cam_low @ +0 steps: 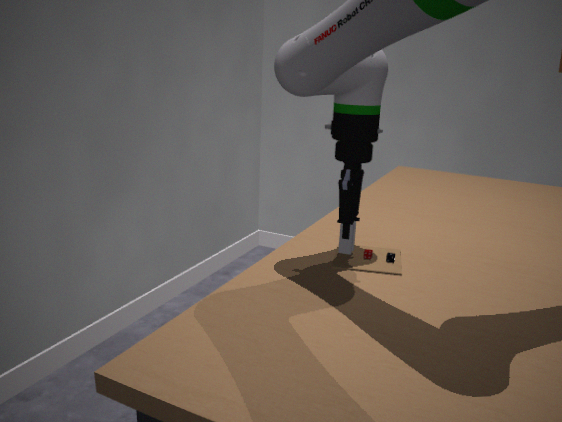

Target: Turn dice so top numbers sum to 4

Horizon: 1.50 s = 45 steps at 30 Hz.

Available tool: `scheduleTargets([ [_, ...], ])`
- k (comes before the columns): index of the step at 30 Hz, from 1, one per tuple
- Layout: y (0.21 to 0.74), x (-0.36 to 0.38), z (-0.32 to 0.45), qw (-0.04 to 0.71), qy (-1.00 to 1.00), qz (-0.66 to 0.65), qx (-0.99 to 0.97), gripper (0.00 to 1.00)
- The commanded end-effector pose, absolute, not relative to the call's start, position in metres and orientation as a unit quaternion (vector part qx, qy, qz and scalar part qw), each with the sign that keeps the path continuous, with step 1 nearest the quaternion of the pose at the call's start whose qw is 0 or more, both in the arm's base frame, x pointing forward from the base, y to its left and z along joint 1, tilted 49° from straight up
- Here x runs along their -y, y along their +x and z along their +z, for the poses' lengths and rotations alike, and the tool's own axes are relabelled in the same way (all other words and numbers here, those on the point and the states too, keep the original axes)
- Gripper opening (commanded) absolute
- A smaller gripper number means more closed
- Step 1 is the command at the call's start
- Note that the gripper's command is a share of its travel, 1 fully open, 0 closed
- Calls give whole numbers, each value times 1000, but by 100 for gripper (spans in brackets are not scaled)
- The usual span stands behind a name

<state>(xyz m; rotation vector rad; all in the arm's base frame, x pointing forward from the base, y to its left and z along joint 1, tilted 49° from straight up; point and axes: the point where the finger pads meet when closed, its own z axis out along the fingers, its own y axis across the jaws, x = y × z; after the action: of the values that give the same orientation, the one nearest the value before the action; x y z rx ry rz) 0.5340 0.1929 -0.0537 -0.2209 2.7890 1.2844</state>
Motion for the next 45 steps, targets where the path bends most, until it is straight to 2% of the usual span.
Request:
scheduleTargets([
  [1, 534, -193, -54, 32, -72, 417, -906, 7],
  [45, 534, -196, -56, 32, -72, 417, -906, 7],
])
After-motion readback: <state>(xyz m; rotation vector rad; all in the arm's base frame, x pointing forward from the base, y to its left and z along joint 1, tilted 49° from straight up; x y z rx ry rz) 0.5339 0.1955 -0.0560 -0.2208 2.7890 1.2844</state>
